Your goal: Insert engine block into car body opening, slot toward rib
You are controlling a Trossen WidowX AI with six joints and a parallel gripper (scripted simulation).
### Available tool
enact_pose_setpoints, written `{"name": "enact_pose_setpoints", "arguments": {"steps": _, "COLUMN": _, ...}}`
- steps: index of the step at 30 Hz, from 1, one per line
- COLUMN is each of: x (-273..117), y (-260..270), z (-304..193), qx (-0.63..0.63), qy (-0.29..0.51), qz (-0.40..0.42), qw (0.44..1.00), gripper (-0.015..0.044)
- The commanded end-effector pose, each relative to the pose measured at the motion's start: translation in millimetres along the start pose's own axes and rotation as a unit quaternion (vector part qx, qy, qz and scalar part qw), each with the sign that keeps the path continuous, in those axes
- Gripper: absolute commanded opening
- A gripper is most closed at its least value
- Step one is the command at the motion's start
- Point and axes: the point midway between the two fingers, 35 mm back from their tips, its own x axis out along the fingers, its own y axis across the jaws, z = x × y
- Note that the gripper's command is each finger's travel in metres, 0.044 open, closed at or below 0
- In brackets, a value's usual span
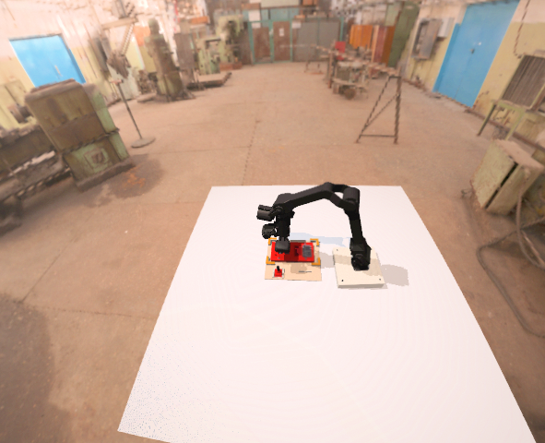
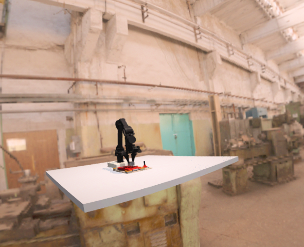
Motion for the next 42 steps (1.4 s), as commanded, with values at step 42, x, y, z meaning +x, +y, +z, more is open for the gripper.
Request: {"name": "enact_pose_setpoints", "arguments": {"steps": 42, "x": 13, "y": 0, "z": 1, "qx": 0.002, "qy": -0.001, "qz": 0.001, "qw": 1.0, "gripper": 0.0159}}
